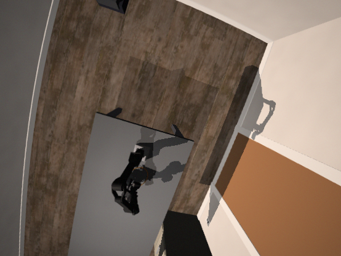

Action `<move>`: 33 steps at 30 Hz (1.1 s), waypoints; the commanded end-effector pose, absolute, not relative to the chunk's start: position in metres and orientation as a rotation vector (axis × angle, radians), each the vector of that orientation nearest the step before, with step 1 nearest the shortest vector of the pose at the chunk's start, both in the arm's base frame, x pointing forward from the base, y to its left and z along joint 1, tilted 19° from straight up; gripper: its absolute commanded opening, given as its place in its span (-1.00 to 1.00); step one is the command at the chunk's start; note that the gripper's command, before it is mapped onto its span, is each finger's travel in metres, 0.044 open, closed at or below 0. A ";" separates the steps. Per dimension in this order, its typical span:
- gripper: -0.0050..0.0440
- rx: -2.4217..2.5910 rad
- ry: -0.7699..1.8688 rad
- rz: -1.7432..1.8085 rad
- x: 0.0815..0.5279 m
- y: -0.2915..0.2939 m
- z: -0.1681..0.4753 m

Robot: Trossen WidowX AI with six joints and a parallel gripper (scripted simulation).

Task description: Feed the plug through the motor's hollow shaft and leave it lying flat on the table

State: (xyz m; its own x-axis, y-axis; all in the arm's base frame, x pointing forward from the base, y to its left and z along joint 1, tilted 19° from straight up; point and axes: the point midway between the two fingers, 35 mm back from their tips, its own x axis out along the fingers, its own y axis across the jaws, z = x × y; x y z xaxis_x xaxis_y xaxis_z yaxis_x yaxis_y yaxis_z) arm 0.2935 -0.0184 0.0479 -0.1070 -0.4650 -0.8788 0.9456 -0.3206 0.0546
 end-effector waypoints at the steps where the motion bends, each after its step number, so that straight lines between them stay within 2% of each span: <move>1: -0.80 1.031 0.672 -1.655 0.293 -0.019 0.048; 33: -0.80 1.031 0.672 -1.655 0.292 -0.023 0.050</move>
